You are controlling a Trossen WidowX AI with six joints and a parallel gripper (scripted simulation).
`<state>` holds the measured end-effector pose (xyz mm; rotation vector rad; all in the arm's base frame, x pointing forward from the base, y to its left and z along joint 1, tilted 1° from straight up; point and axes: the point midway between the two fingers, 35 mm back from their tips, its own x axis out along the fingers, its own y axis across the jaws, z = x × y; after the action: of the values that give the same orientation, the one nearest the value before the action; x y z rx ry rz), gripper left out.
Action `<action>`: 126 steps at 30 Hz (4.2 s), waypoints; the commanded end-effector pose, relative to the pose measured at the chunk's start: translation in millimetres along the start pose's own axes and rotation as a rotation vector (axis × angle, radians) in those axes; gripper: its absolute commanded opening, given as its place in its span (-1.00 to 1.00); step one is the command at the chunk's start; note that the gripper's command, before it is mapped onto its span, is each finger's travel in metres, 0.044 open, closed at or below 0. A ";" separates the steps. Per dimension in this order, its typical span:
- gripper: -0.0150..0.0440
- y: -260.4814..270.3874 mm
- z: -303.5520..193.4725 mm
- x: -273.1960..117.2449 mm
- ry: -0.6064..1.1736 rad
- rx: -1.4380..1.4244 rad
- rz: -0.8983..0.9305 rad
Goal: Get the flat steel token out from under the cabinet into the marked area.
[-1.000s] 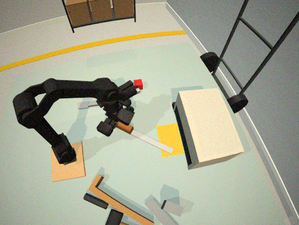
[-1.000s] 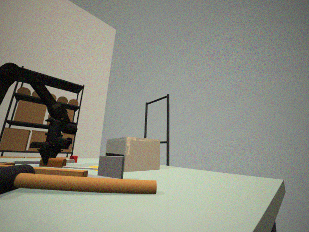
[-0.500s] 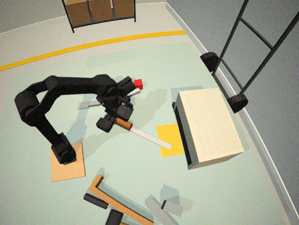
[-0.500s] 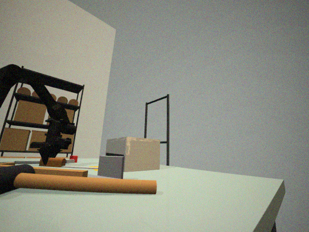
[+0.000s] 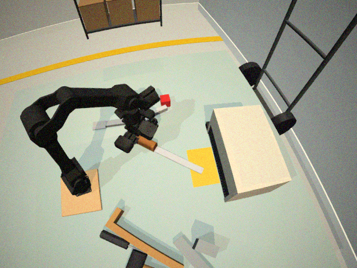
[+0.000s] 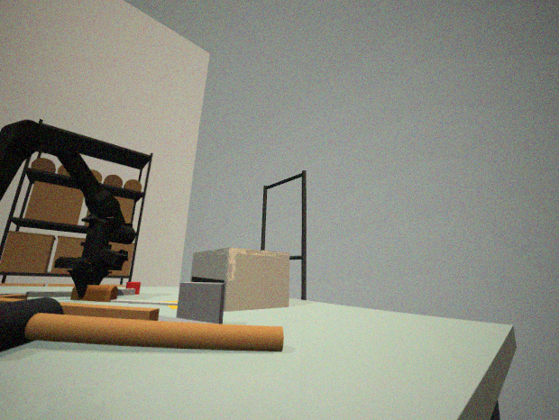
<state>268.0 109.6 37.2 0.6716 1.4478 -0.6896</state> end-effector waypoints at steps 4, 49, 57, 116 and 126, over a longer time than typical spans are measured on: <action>-0.49 10.0 -7.0 -2.9 0.002 -0.001 0.011; -0.49 45.0 -35.8 -3.8 0.004 -0.067 0.014; -0.49 45.1 -35.8 -3.8 0.003 -0.130 0.014; -0.29 42.3 -35.9 -0.5 0.003 -0.220 0.013; -0.49 44.1 -30.6 -0.5 0.002 -0.233 0.013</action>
<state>278.5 163.7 36.4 0.5088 1.4950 -0.5098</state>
